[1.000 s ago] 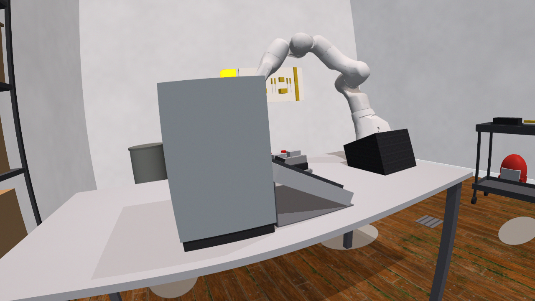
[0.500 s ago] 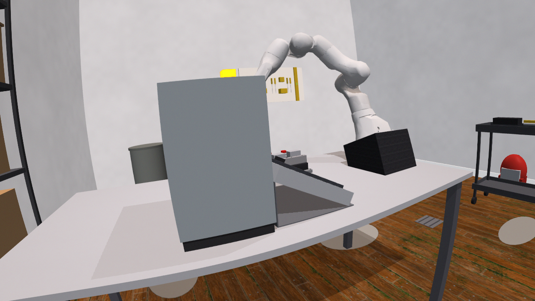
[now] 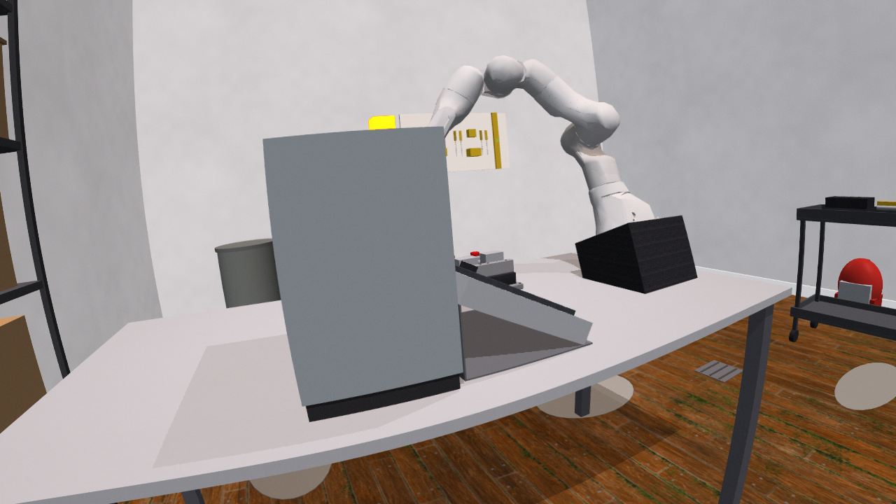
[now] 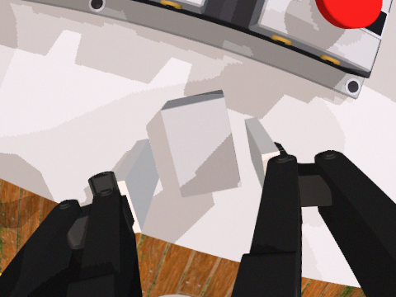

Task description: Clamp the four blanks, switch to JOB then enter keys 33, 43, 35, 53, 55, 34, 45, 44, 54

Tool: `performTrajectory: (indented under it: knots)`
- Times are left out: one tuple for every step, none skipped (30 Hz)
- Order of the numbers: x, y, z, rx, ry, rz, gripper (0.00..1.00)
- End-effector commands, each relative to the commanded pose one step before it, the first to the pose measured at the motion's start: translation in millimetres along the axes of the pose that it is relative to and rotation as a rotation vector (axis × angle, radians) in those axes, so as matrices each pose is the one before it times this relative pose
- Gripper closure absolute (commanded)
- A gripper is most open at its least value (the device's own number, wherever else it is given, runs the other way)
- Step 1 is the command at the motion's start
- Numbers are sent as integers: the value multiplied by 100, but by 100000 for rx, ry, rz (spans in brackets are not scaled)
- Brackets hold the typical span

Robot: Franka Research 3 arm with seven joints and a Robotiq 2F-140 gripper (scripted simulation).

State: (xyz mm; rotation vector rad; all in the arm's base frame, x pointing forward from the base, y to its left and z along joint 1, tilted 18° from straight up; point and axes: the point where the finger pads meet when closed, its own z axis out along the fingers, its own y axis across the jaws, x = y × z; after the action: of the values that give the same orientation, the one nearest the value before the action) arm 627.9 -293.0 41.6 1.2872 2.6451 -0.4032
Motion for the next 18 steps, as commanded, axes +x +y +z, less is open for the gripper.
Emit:
performTrajectory:
  knots:
    - [-111, 118, 215, -393, -254, -160, 60]
    - [0, 0, 53, 0, 0, 0, 60]
    - [0, 0, 53, 0, 0, 0, 60]
    - [0, 0, 52, 0, 0, 0, 60]
    - [0, 0, 52, 0, 0, 0, 60]
    - [0, 0, 51, 0, 0, 0, 60]
    - [0, 0, 50, 0, 0, 0, 60]
    - [0, 0, 48, 0, 0, 0, 60]
    - [0, 0, 47, 0, 0, 0, 60]
    - [0, 0, 0, 0, 0, 0, 60]
    - [0, 0, 0, 0, 0, 0, 60]
    - [0, 0, 45, 0, 0, 0, 60]
    - [0, 0, 43, 0, 0, 0, 60]
    - [0, 0, 41, 0, 0, 0, 60]
    - [0, 0, 38, 0, 0, 0, 60]
    - [0, 0, 36, 0, 0, 0, 60]
    - [0, 0, 34, 0, 0, 0, 60]
    - [0, 0, 31, 0, 0, 0, 60]
